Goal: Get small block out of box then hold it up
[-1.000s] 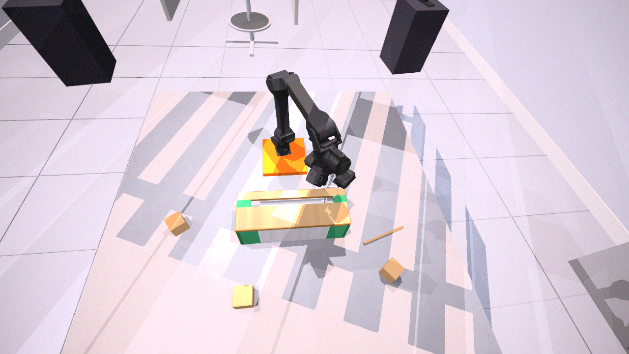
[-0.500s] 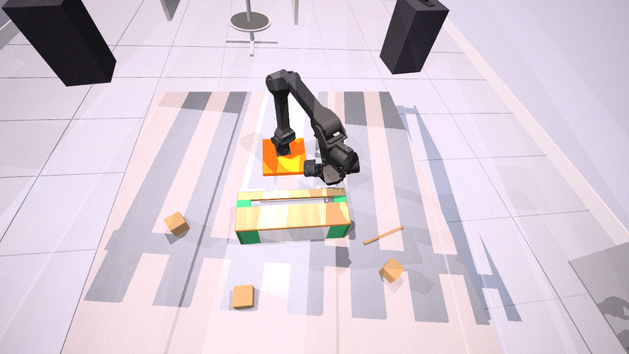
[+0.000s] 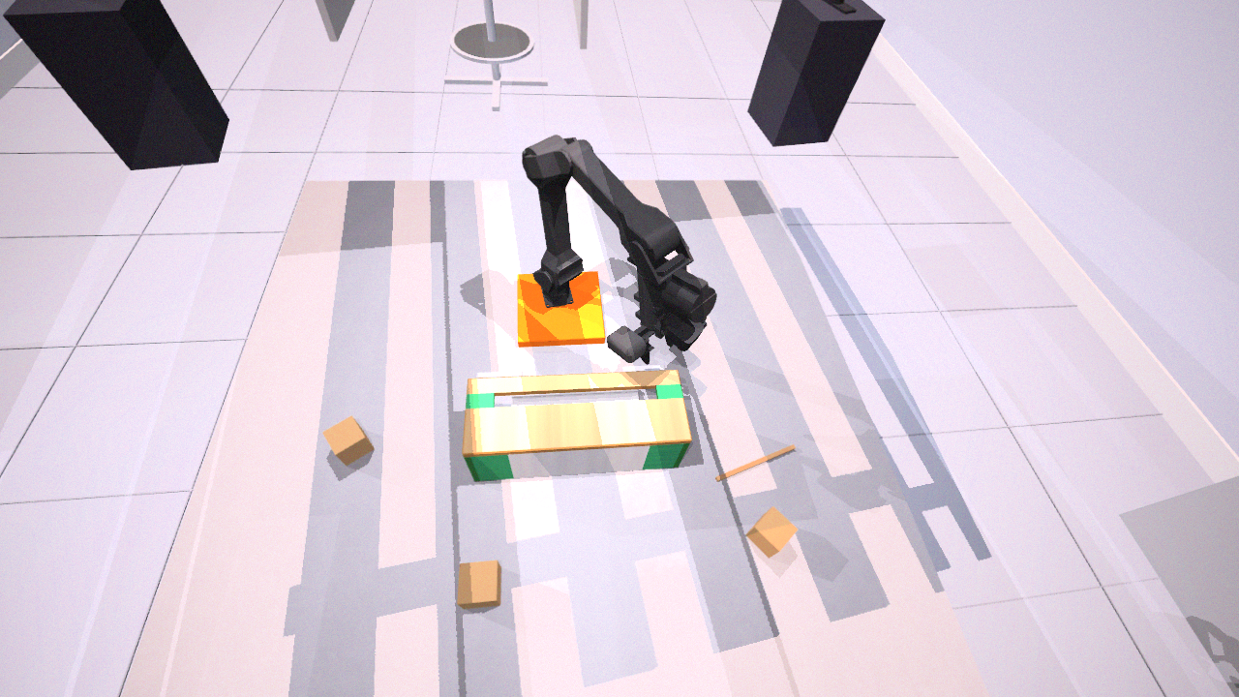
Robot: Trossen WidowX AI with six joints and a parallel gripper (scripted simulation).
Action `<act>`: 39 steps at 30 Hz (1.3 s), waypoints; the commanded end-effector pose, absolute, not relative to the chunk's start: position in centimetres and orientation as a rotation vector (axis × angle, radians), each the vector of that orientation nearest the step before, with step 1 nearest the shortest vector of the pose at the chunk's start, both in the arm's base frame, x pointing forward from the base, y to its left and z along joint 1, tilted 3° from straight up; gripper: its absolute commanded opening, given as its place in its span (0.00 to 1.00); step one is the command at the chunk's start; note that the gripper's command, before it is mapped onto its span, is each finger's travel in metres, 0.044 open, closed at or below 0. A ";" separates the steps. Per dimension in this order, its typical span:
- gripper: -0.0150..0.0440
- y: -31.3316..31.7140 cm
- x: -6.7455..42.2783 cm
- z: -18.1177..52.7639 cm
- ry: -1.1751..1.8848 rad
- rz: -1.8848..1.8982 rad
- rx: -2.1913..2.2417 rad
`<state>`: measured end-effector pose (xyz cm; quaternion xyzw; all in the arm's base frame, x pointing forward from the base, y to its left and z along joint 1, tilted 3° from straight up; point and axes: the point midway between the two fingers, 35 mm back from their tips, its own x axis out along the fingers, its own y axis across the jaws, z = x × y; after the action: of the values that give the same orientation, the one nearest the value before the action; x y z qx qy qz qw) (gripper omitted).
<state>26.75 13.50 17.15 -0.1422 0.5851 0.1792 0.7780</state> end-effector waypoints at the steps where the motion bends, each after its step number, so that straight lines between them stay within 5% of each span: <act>1: 0.74 14.3 26.0 17.5 0.998 0.864 -1.183; 39: 0.74 15.5 24.9 18.2 0.216 1.576 -2.602</act>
<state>25.34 15.08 17.58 -0.7803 0.2201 0.5046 0.2966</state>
